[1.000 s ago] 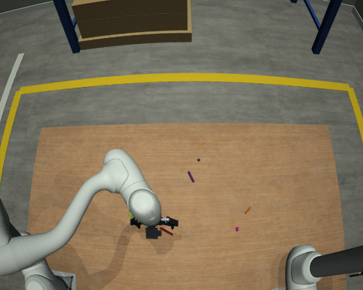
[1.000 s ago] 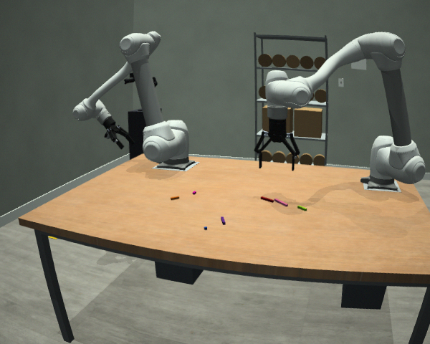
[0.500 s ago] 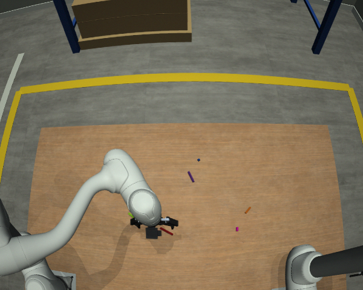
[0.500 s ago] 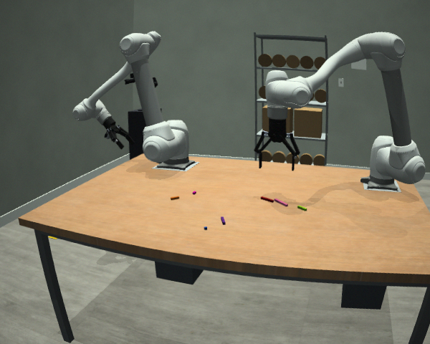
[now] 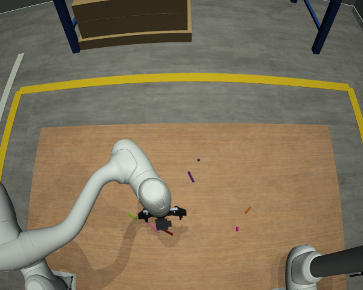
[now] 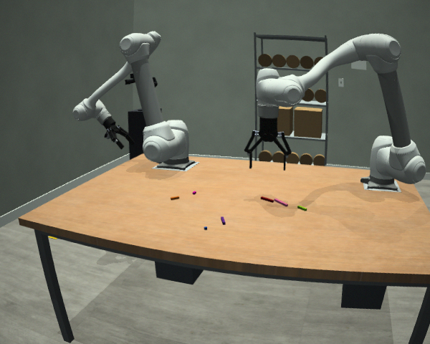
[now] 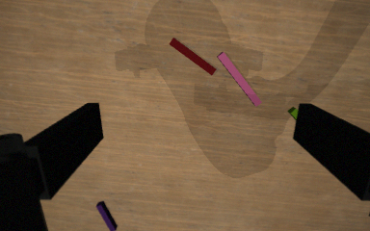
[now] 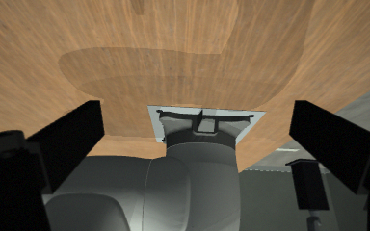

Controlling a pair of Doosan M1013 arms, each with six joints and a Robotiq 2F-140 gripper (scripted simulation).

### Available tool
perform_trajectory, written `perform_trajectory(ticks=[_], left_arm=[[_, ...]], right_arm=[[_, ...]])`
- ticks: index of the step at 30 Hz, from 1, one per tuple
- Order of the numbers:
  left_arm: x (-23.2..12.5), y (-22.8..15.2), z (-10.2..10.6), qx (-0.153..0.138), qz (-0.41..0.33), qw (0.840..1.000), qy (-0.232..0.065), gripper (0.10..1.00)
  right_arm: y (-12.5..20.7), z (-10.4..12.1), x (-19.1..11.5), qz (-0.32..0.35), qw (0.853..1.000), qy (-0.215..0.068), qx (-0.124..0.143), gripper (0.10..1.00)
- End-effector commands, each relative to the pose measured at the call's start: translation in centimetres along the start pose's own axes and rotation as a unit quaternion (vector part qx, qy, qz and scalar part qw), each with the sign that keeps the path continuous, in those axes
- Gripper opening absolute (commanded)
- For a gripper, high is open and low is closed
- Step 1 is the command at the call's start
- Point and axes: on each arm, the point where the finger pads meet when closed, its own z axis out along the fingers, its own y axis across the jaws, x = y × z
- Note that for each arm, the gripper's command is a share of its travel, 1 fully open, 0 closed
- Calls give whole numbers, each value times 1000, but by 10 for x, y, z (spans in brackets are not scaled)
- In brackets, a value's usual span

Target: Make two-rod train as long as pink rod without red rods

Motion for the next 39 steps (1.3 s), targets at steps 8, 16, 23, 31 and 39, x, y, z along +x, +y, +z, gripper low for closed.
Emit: perform_trajectory(ticks=[8,16,23,31,39], left_arm=[[-86,-89,-9,-2,-129,992,0,1000],[-146,-138,-7,-2,-217,976,-1,1000],[-210,-180,4,-2,-313,950,-1,1000],[-225,-189,7,-2,-336,942,-1,1000],[-225,-189,7,-2,-336,942,-1,1000]], right_arm=[[0,0,0,0,1000,0,0,1000],[0,0,0,0,1000,0,0,1000],[0,0,0,0,1000,0,0,1000],[0,0,0,0,1000,0,0,1000],[0,0,0,0,1000,0,0,1000]])
